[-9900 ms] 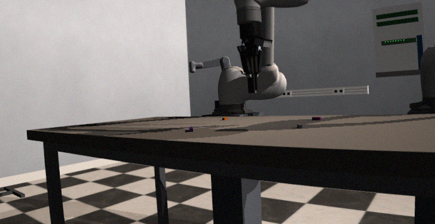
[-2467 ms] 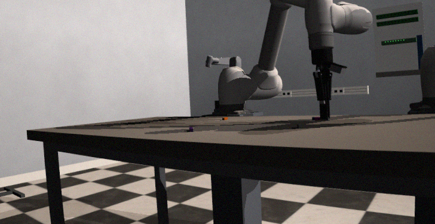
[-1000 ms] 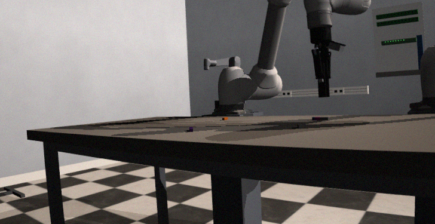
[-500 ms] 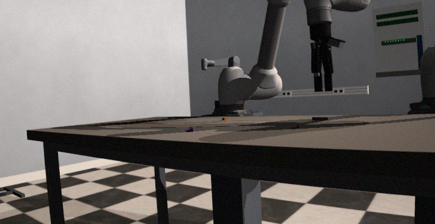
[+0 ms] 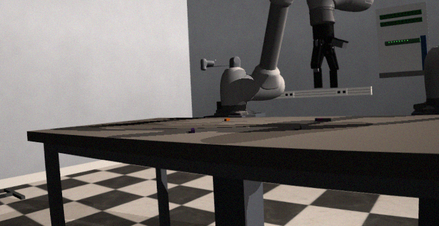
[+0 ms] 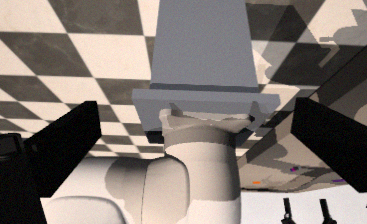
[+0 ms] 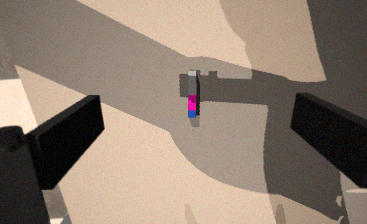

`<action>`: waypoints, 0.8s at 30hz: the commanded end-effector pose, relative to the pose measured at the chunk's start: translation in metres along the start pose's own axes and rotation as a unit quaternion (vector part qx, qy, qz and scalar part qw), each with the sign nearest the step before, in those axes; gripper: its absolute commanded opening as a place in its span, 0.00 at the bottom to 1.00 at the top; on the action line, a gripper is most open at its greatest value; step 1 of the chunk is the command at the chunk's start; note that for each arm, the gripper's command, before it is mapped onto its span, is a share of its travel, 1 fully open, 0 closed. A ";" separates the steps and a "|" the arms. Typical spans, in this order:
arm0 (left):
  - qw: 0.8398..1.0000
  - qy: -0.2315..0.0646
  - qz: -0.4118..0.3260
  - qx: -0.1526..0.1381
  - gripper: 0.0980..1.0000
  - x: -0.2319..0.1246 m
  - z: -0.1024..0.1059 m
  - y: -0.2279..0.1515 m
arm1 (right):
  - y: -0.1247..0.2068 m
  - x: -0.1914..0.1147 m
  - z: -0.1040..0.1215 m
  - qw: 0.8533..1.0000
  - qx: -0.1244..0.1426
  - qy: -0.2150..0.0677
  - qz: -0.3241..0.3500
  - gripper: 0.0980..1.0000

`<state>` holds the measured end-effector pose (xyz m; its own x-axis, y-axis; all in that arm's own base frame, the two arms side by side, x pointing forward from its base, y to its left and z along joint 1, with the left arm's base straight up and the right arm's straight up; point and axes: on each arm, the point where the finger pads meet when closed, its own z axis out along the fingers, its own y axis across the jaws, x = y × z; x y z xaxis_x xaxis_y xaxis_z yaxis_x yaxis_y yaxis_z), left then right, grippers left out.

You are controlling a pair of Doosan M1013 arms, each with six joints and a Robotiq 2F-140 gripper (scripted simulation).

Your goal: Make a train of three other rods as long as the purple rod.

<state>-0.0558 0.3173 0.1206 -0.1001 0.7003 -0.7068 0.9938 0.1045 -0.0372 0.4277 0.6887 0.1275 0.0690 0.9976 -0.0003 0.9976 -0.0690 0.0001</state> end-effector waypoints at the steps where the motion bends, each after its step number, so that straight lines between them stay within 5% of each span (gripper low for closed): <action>1: 1.000 0.000 0.000 0.000 1.00 0.000 0.000 0.000 | 0.000 0.000 -0.002 1.000 0.000 0.001 0.000 1.00; 24: 1.000 0.000 0.000 0.000 1.00 0.000 0.000 0.000 | 0.000 0.000 -0.067 1.000 0.000 0.001 0.000 1.00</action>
<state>-0.0558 0.3173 0.1206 -0.1001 0.7003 -0.7068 0.9938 0.1045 -0.0372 0.4277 0.6887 0.1881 0.0690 0.9976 0.0003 0.9976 -0.0690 0.0003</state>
